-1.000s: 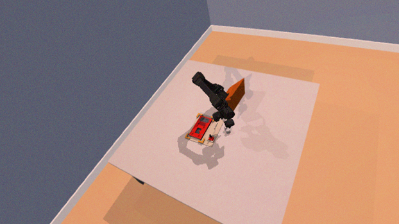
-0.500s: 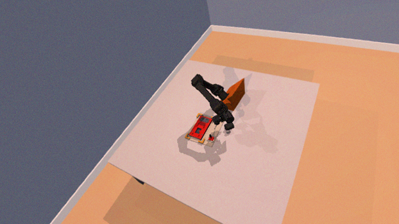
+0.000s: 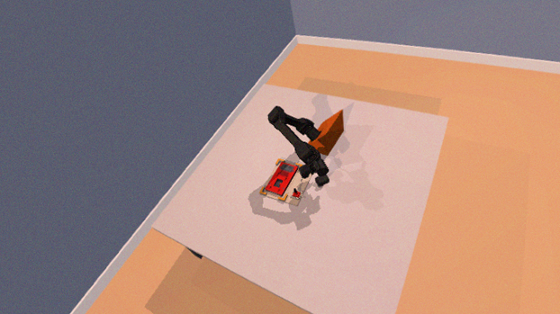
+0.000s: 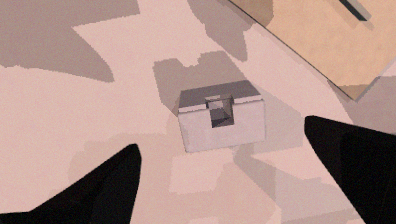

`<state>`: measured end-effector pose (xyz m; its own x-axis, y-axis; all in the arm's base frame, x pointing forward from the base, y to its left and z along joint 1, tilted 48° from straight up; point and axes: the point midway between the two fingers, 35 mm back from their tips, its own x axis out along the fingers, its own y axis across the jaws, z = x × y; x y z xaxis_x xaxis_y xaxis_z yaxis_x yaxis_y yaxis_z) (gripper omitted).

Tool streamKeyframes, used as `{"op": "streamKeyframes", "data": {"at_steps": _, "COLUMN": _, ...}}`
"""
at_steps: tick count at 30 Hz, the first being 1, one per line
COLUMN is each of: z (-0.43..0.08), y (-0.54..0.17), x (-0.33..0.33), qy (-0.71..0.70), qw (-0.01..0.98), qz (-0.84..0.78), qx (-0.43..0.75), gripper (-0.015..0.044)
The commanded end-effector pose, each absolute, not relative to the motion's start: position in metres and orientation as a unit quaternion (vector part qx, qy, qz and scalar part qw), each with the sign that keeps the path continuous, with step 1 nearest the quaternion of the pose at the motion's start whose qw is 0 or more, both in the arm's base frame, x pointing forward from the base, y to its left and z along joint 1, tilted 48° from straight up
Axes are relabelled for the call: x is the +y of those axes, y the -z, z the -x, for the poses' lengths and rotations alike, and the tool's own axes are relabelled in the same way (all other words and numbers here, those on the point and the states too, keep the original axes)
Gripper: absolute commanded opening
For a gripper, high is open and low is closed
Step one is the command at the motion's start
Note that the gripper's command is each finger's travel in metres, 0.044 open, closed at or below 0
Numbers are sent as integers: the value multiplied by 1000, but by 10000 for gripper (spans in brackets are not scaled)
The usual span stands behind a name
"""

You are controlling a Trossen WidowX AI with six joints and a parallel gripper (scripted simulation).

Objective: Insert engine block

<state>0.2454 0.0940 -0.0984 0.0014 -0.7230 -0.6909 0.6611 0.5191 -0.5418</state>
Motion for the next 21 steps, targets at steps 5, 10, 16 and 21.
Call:
{"op": "streamKeyframes", "data": {"at_steps": 5, "z": -244, "y": 109, "x": 81, "qy": 491, "qw": 705, "qz": 37, "qx": 510, "gripper": 440}}
{"op": "streamKeyframes", "data": {"at_steps": 10, "z": -244, "y": 114, "x": 75, "qy": 491, "qw": 705, "qz": 37, "qx": 510, "gripper": 440}}
{"op": "streamKeyframes", "data": {"at_steps": 16, "z": -243, "y": 121, "x": 67, "qy": 491, "qw": 705, "qz": 37, "qx": 510, "gripper": 440}}
{"op": "streamKeyframes", "data": {"at_steps": 21, "z": -243, "y": 122, "x": 66, "qy": 491, "qw": 705, "qz": 37, "qx": 510, "gripper": 387}}
